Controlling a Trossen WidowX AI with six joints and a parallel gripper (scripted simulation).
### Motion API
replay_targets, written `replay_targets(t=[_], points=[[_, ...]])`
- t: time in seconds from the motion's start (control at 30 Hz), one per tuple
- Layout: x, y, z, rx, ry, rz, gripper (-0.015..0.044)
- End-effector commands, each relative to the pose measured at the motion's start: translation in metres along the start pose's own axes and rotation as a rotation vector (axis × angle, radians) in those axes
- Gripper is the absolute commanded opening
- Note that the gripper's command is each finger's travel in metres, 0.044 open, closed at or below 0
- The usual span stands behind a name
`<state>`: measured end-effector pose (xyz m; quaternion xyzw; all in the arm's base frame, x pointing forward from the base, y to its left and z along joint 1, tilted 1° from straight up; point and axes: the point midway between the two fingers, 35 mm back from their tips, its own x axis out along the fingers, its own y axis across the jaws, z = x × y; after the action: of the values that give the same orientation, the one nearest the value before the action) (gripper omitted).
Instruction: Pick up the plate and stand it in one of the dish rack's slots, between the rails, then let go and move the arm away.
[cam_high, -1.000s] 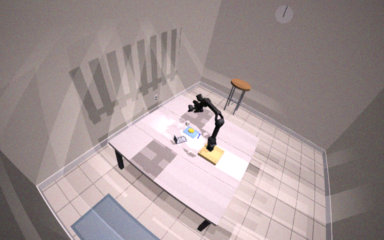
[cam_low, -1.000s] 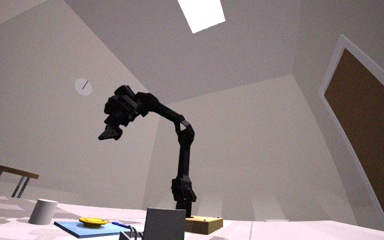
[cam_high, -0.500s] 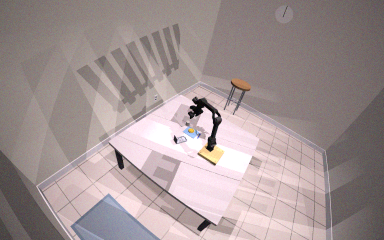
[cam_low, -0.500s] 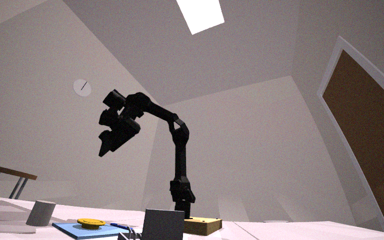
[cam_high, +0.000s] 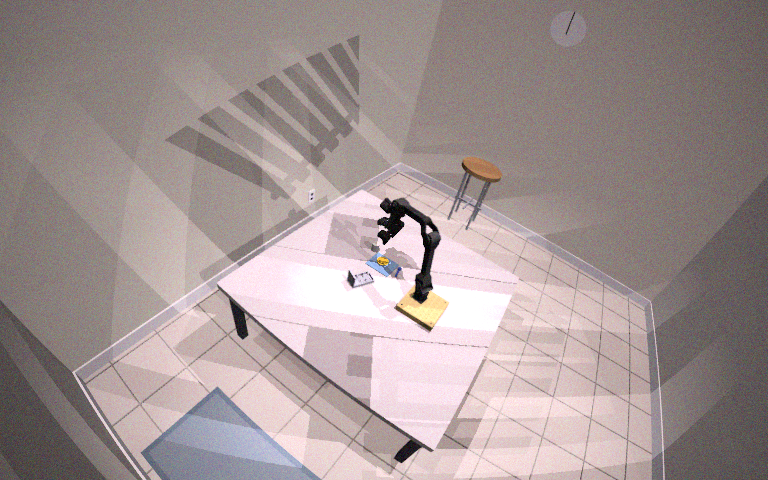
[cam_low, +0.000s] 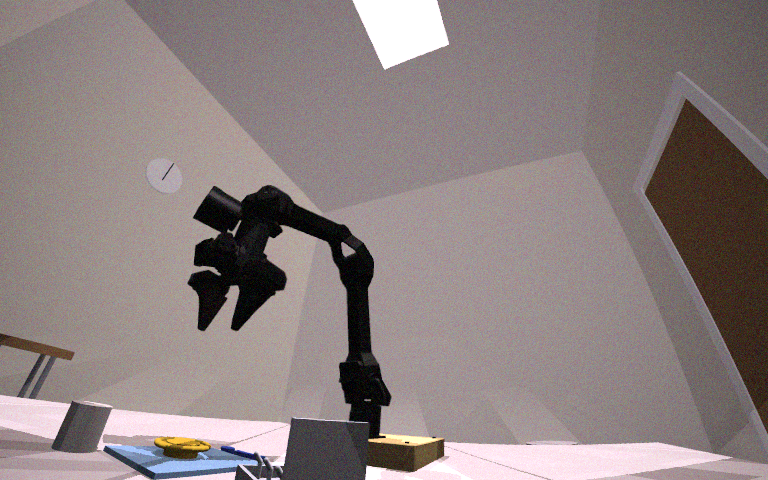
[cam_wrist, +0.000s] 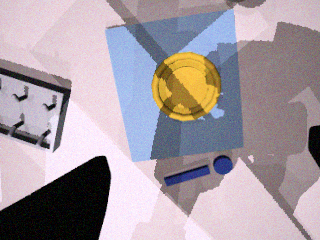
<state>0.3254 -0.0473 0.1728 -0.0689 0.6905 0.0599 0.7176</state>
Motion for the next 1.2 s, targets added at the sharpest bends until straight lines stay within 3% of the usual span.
replay_targets(t=[0.0,0.17,1.17], points=[[0.041,-0.002,0.001,-0.010,0.023,0.001,0.0400],[0.102,-0.002,-0.004,-0.010,0.023,0.001,0.0400],[0.141,-0.003,-0.004,-0.010,0.023,0.001,0.0400]])
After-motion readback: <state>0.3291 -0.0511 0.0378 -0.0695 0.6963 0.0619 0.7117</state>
